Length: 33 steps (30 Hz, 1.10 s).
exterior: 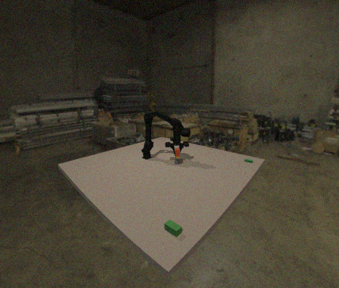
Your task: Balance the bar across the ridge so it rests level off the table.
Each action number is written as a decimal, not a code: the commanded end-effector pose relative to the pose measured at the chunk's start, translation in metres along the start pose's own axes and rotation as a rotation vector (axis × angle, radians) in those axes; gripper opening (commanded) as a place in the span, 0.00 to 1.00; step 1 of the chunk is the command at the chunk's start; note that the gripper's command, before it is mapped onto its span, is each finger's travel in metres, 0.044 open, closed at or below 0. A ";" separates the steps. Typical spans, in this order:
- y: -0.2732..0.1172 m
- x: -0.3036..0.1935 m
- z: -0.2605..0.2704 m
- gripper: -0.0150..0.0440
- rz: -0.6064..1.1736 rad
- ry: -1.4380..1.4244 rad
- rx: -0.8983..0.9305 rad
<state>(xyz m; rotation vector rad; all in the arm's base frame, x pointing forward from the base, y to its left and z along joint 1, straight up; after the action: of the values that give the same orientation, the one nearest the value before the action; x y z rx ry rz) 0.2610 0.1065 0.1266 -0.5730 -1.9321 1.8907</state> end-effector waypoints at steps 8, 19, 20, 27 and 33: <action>0.000 0.000 0.000 0.54 0.000 0.000 0.000; 0.000 0.000 0.000 0.54 0.000 0.000 0.000; 0.000 0.000 0.000 0.54 0.000 0.000 0.000; 0.000 0.000 0.000 0.54 0.000 0.000 0.000; 0.000 0.000 0.000 0.54 0.000 0.000 0.000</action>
<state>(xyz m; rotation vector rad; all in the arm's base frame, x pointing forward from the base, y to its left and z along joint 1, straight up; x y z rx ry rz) 0.2610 0.1065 0.1266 -0.5730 -1.9321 1.8907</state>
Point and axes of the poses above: the point midway between the two fingers, 35 mm back from their tips, its own y axis out along the fingers, its own z axis across the jaws, x = y × z, the point moved 2 cm from there along -y, back along the fingers, and after that the axes turned 12 degrees about -y, right-handed, at the moved point
